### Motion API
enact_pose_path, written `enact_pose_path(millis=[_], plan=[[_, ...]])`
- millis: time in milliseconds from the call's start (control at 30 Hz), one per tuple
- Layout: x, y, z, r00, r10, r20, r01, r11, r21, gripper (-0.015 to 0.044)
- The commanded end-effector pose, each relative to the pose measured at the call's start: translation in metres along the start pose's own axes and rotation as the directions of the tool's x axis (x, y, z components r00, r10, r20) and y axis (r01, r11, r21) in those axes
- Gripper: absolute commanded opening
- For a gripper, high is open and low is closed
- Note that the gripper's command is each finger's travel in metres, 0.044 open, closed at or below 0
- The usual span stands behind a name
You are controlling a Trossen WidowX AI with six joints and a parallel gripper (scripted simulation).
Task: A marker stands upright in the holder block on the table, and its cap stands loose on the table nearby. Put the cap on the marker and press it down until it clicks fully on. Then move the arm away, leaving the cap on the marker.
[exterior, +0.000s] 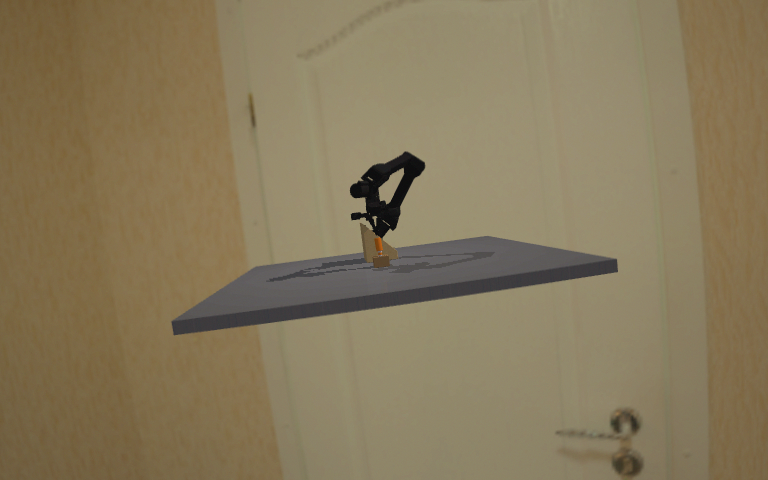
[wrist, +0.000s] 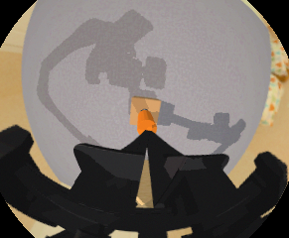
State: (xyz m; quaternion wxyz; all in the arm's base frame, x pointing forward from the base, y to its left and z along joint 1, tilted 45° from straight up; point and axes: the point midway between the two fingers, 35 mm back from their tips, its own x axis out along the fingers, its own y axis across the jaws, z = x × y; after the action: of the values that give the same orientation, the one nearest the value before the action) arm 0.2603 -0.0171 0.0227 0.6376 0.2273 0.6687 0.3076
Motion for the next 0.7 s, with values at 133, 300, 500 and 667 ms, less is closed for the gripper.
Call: enact_pose_path(millis=[133, 300, 500, 667], plan=[[0.011, 0.000, 0.001, 1.000, 0.004, 0.005, -0.004, 1.000, 0.004, 0.0000], [0.018, 0.001, 0.001, 1.000, 0.005, 0.005, -0.005, 1.000, 0.004, 0.0000], [0.017, 0.000, 0.001, 1.000, 0.000, 0.004, 0.000, 1.000, 0.000, 0.0000], [0.007, -0.001, 0.002, 1.000, -0.002, 0.004, 0.002, 1.000, 0.000, 0.0000]])
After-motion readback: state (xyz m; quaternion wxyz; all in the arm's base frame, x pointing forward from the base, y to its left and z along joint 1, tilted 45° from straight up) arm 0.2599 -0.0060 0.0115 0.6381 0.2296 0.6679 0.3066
